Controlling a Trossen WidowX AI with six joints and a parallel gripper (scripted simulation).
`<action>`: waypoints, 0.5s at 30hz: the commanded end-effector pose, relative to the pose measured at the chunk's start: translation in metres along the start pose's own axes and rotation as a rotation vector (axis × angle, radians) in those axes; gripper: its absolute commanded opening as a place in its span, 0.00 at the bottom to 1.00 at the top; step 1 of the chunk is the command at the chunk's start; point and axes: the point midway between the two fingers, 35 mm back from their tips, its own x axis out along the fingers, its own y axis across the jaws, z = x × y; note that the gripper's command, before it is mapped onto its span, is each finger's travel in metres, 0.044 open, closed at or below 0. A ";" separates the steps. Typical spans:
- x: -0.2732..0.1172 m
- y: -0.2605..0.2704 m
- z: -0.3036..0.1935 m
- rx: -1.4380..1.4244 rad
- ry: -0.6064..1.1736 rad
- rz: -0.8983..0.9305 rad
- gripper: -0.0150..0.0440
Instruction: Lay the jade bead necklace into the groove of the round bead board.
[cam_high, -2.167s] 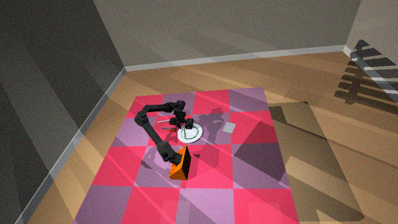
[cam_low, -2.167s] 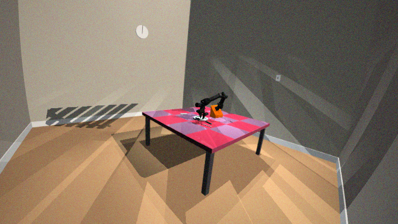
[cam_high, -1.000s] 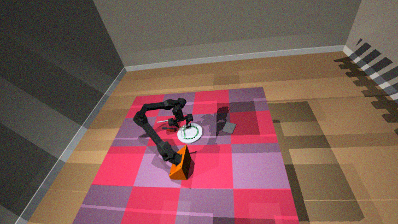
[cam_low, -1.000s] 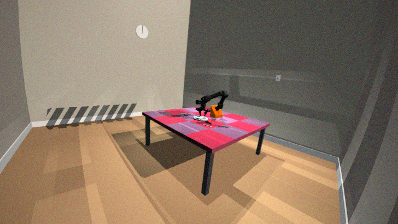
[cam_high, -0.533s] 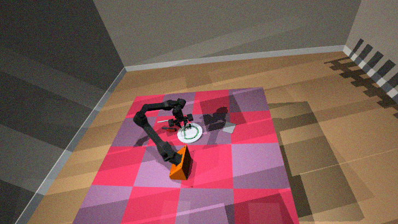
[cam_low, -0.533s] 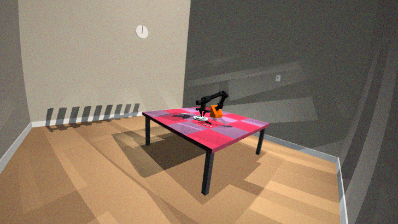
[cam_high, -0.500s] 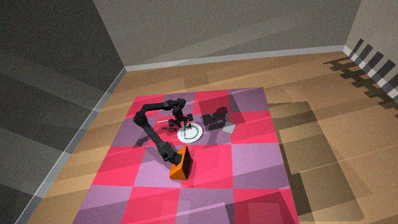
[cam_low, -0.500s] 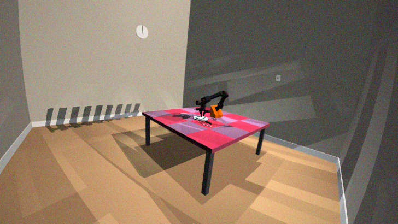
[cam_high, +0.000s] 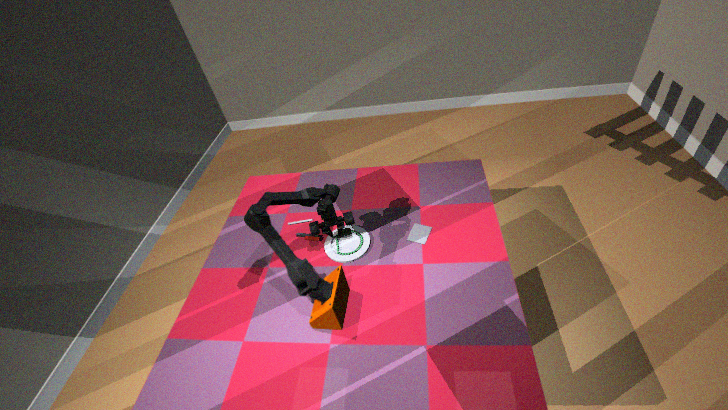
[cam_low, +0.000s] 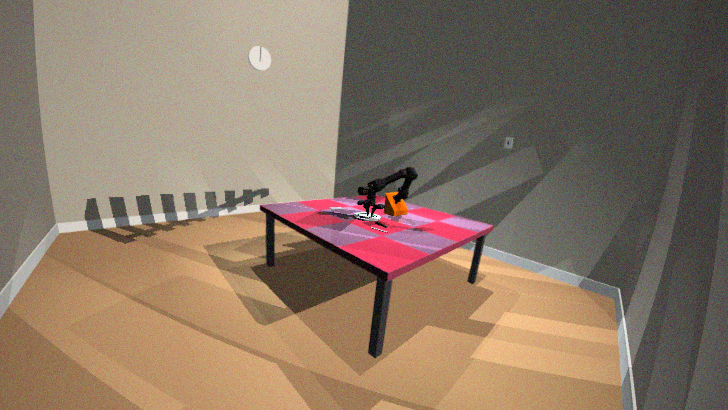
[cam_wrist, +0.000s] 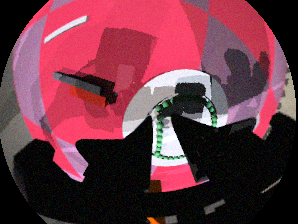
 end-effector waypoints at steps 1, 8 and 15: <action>0.006 0.000 -0.002 0.006 0.002 0.005 0.46; 0.007 0.001 -0.001 0.001 0.003 0.002 0.32; 0.007 0.001 -0.001 0.001 0.003 0.002 0.25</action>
